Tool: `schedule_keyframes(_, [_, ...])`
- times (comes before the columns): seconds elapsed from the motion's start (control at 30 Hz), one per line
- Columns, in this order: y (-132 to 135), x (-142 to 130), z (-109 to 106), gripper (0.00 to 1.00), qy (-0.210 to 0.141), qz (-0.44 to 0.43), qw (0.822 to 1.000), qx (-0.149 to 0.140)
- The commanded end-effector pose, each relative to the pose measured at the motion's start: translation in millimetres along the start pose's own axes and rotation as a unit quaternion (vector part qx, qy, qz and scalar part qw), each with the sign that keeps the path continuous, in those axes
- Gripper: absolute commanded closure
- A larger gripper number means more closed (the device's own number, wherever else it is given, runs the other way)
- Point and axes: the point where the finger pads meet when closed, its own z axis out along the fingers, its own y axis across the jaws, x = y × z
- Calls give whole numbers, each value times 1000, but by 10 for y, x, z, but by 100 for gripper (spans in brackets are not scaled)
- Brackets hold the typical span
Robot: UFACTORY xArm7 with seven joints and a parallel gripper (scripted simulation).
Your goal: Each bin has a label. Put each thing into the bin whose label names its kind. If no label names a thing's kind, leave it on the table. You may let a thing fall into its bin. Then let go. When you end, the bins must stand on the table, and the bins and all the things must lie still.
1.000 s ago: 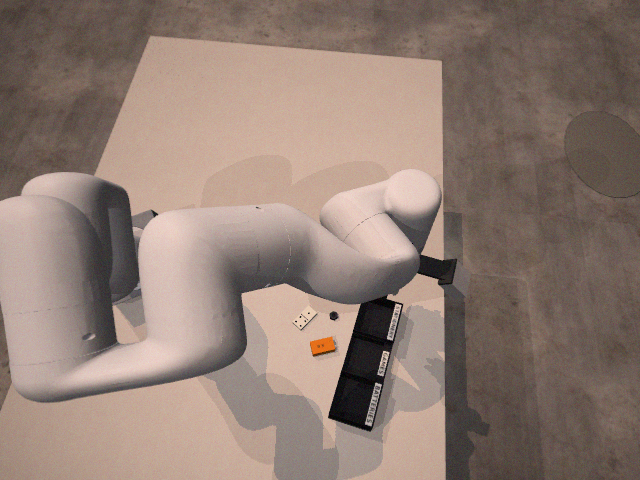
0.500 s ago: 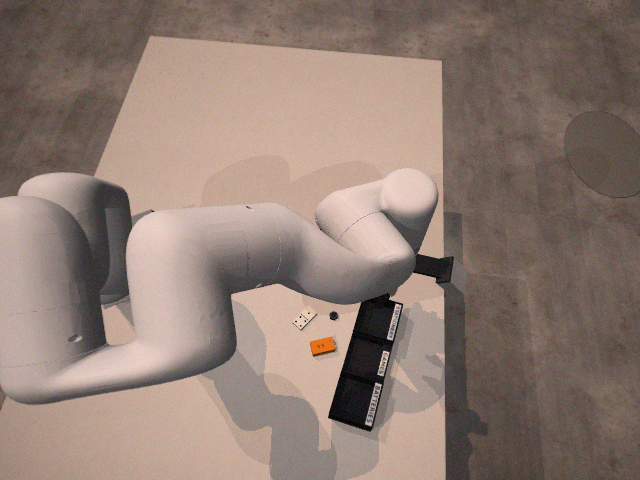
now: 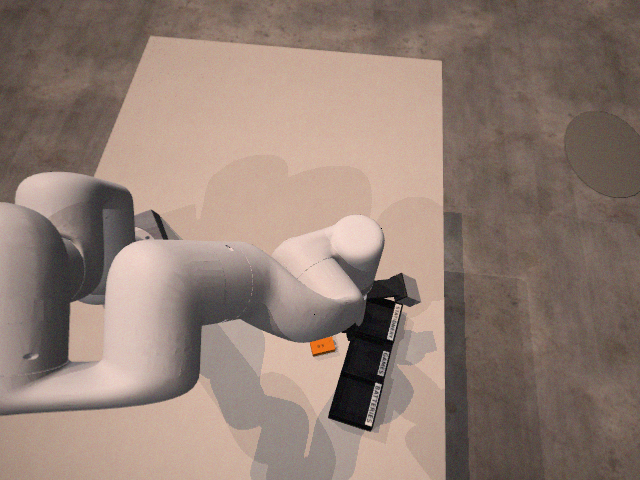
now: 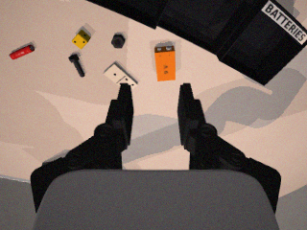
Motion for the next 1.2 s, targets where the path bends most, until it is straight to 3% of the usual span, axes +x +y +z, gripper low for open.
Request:
schedule_keyframes(0.0, [129, -274, 353, 58, 13, -48, 999, 5])
schedule_keyframes(1.17, [149, -338, 426, 58, 13, -48, 999, 5])
